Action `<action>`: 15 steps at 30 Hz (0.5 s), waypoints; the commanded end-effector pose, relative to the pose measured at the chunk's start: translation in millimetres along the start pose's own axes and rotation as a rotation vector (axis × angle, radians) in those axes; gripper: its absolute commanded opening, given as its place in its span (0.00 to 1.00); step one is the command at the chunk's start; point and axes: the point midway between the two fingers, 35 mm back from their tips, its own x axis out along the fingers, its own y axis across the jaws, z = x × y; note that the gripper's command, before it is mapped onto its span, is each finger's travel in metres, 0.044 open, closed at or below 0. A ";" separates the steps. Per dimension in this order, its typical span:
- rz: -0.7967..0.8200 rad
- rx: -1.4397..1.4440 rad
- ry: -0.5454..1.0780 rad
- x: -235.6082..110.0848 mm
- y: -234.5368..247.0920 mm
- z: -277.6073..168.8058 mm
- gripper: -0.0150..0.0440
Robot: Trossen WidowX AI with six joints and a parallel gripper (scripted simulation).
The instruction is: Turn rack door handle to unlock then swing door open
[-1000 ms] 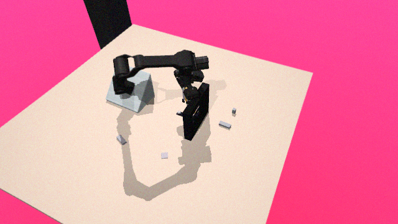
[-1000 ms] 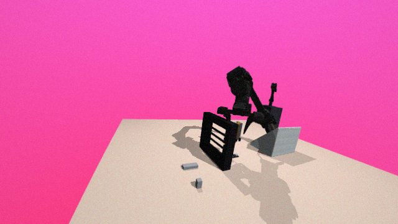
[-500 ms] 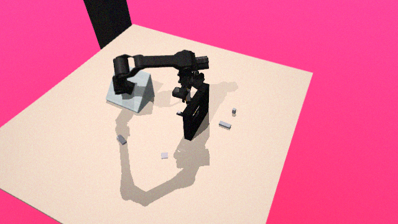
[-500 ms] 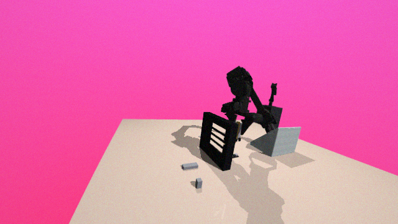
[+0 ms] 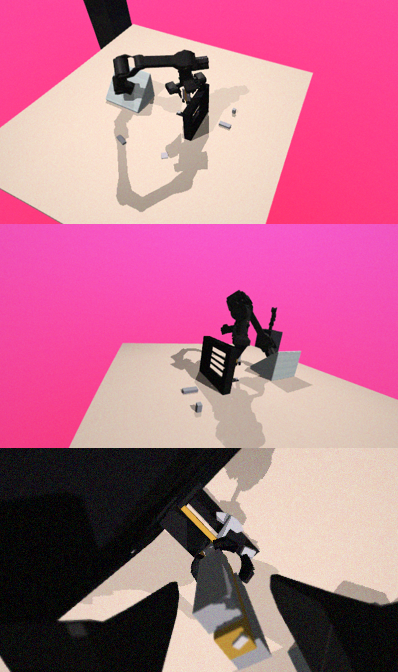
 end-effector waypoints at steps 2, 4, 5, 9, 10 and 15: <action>-0.004 0.256 -0.002 1.2 -0.7 -0.3 0.75; -0.004 0.355 -0.003 1.2 -0.7 -0.3 0.75; -0.004 0.405 -0.003 1.2 -0.7 -0.3 0.75; -0.004 0.603 -0.003 1.1 -0.8 -0.2 0.75; -0.004 0.652 -0.004 1.1 -0.8 -0.2 0.75; -0.003 0.900 -0.004 1.1 -0.8 -0.2 0.75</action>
